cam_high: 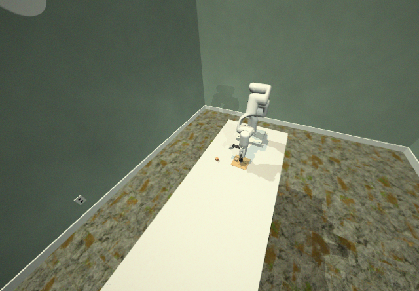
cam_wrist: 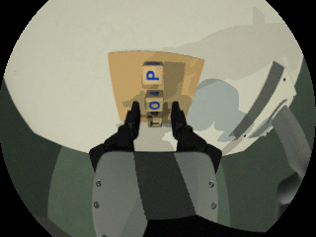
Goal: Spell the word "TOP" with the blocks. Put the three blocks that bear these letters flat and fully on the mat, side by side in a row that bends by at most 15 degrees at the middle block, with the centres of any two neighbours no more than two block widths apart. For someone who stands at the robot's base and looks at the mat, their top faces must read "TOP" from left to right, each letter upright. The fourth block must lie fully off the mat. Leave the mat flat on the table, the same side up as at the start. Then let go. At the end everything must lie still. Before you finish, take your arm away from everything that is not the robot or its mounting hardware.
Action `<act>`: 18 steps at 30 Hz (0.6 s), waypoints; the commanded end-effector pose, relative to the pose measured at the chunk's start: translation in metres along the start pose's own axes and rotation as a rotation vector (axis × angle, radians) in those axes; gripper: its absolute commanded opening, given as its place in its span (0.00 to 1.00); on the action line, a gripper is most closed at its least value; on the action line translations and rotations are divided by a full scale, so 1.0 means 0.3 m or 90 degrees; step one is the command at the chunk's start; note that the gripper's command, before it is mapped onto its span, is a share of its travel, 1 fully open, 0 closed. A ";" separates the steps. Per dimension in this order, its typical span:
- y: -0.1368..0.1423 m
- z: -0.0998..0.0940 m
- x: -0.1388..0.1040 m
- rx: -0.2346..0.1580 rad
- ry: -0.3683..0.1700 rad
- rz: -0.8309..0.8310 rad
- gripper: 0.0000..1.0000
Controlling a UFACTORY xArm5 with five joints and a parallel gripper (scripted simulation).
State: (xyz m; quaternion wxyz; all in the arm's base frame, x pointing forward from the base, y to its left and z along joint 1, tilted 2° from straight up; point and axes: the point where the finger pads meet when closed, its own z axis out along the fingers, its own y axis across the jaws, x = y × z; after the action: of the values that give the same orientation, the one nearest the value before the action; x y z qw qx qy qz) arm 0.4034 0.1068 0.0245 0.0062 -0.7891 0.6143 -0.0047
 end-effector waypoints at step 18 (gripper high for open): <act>-0.004 0.002 -0.001 0.002 0.000 0.000 0.50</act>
State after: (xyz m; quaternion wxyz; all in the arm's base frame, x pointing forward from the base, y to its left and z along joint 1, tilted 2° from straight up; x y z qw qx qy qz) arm 0.4035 0.1069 0.0239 0.0063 -0.7891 0.6143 -0.0048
